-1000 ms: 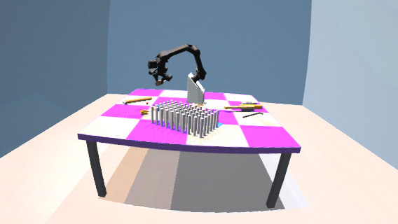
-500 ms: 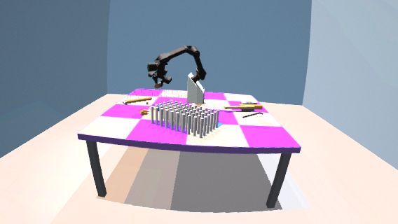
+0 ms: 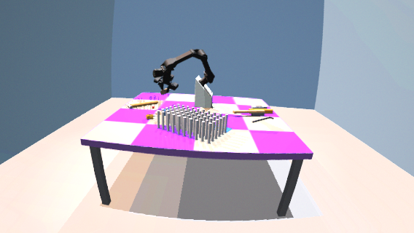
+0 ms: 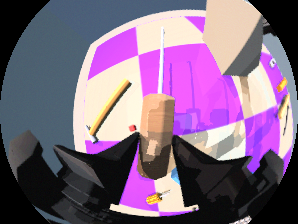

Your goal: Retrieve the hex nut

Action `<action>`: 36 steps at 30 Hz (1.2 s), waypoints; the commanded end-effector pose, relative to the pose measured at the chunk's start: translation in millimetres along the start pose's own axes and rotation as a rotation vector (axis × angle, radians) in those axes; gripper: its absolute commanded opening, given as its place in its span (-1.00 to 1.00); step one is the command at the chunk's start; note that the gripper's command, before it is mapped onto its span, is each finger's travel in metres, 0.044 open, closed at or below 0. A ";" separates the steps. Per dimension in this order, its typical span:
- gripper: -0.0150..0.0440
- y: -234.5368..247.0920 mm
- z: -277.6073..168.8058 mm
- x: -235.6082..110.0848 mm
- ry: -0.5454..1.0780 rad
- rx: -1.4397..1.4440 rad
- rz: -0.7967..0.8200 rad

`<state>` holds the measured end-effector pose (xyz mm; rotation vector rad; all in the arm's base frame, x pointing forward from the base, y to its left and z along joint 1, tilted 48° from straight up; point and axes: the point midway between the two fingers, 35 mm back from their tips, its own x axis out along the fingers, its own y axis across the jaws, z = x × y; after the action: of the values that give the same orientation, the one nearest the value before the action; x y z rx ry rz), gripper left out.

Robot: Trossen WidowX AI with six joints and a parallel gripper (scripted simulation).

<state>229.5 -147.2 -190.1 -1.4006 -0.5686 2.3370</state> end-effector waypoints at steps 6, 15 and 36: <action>-0.49 -4.0 -6.2 13.9 -0.004 0.004 -0.003; -0.49 -7.7 -11.9 25.0 -0.003 0.004 -0.003; -0.49 -16.8 -23.3 51.1 -0.003 0.003 -0.005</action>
<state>231.2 -109.1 -225.1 -1.4022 -0.5716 2.3344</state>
